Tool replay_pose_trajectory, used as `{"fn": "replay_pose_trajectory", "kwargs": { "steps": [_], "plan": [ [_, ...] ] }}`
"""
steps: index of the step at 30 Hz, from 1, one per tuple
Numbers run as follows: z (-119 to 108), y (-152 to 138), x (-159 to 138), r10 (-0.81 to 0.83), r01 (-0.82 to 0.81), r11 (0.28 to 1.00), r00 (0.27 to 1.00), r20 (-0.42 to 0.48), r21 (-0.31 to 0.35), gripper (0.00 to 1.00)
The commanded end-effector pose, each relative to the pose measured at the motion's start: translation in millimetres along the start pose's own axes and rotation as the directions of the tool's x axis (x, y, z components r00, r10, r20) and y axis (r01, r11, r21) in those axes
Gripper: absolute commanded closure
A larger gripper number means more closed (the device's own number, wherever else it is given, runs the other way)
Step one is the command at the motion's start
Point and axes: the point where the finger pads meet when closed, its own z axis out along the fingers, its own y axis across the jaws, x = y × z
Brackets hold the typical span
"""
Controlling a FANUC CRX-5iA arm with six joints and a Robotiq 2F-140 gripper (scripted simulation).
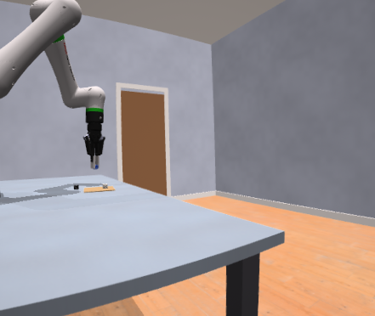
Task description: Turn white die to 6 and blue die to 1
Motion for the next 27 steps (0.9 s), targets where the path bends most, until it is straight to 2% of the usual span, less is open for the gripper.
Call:
{"fn": "replay_pose_trajectory", "kwargs": {
  "steps": [1,6,8,18,27],
  "plan": [
    [0.3,-0.4,-0.5,0.172,-0.172,0.985,0.985,-0.016,0.011,0.91],
    [0.5,-0.6,-0.7,0.249,-0.249,0.969,0.968,-0.015,0.013,0.91],
    [0.8,-0.7,-1.1,0.365,-0.365,0.931,0.931,-0.014,0.015,0.91],
    [1.5,-1.2,-1.8,0.612,-0.612,0.791,0.791,-0.009,0.018,0.91],
    [1.7,-1.3,-2.1,0.679,-0.679,0.734,0.734,-0.008,0.019,0.91]
  ]
}}
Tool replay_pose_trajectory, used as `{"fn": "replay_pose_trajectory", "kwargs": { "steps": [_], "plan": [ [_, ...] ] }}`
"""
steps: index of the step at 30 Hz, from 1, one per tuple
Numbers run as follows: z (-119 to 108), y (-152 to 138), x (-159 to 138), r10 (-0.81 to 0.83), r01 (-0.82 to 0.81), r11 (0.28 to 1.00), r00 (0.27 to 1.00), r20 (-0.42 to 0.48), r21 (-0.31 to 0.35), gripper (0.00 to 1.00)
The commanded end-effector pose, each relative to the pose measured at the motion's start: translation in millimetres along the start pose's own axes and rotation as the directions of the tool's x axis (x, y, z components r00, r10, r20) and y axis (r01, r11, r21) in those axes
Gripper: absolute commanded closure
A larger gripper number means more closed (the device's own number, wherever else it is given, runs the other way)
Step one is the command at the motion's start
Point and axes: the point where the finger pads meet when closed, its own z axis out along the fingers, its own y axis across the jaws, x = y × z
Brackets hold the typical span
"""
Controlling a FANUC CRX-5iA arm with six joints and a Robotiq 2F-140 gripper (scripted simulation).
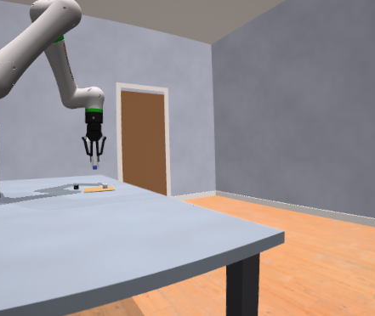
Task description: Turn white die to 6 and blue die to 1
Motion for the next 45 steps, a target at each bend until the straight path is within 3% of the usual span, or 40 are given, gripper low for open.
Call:
{"fn": "replay_pose_trajectory", "kwargs": {
  "steps": [1,12,17,26,29,31,45],
  "plan": [
    [0,0,0,0.026,-0.026,1.0,1.0,-0.002,0.007,0.91],
    [1,-1,1,0.027,-0.028,1.0,0.997,0.072,0.01,0.91],
    [2,-3,7,0.028,-0.035,0.999,0.962,0.273,0.022,0.91],
    [6,2,13,0.023,-0.026,1.0,0.877,0.48,0.0,0.91],
    [6,2,13,0.022,-0.026,1.0,0.873,0.487,0.001,0.91],
    [7,2,15,0.022,-0.025,1.0,0.842,0.54,-0.001,0.91],
    [8,3,16,0.02,-0.025,1.0,0.801,0.598,-0.001,0.91]
  ]
}}
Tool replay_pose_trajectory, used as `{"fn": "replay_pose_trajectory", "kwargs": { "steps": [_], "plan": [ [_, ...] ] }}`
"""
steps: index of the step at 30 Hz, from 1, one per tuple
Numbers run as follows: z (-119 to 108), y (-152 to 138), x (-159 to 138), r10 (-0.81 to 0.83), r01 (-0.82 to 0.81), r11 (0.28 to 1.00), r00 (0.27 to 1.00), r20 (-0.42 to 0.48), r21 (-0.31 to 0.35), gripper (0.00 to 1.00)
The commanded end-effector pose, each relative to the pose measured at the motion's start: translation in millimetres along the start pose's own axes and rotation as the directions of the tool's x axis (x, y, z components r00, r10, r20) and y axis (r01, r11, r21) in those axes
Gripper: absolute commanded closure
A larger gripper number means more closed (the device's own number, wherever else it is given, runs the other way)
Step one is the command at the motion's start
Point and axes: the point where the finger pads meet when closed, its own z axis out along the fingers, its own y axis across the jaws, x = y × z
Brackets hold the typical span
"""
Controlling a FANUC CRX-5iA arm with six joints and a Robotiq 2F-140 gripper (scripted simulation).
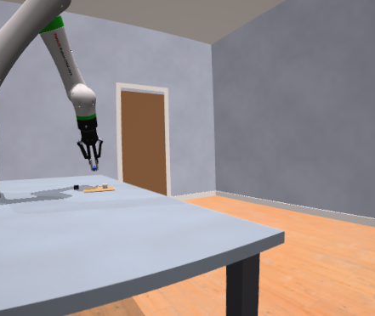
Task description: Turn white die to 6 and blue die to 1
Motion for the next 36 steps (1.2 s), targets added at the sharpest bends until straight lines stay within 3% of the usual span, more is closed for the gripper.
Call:
{"fn": "replay_pose_trajectory", "kwargs": {
  "steps": [1,16,19,27,36],
  "plan": [
    [0,-2,3,-0.005,0.016,0.997,0.991,0.135,-0.076,0.91],
    [-1,-3,5,0.009,0.017,0.997,0.938,0.348,-0.073,0.91],
    [-1,-3,6,0.01,0.017,0.997,0.935,0.355,-0.074,0.91],
    [-1,-3,11,0.023,0.017,0.997,0.848,0.529,-0.072,0.91],
    [-1,-4,12,0.024,0.017,0.997,0.84,0.543,-0.069,0.91]
  ]
}}
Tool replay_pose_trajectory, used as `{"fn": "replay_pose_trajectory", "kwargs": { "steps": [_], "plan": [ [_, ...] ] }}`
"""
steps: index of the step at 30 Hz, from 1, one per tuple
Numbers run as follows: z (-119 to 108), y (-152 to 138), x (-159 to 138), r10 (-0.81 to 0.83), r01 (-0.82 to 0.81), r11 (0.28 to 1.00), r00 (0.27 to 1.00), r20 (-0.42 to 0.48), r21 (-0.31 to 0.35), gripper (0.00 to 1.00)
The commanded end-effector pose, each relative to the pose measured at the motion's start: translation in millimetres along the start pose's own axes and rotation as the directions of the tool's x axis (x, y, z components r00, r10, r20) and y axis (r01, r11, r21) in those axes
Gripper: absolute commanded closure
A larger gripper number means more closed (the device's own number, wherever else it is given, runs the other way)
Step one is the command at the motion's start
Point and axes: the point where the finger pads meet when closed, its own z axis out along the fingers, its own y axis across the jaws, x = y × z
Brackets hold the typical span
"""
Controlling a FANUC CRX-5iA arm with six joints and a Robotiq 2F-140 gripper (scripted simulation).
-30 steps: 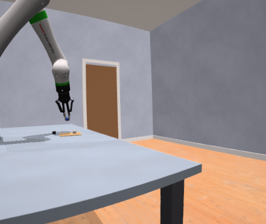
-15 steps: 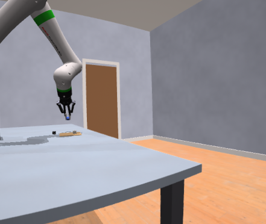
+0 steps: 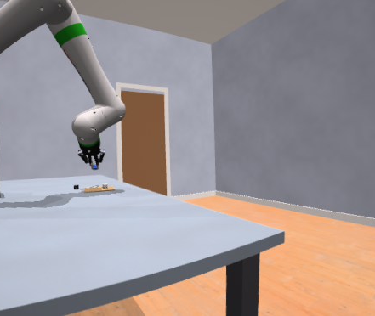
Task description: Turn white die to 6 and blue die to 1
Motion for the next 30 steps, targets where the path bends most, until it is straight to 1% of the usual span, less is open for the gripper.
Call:
{"fn": "replay_pose_trajectory", "kwargs": {
  "steps": [1,7,14,16,24,30],
  "plan": [
    [1,0,1,0.0,0.0,1.0,1.0,0.003,-0.001,0.91],
    [5,0,9,0.0,0.0,1.0,1.0,0.003,-0.001,0.91],
    [16,0,30,0.0,0.0,1.0,1.0,0.003,-0.001,0.91],
    [16,0,30,0.0,0.0,1.0,1.0,0.003,-0.001,0.91],
    [30,0,55,0.0,0.0,1.0,1.0,0.003,-0.001,0.91],
    [35,0,65,0.0,0.0,1.0,1.0,0.003,-0.001,0.91]
  ]
}}
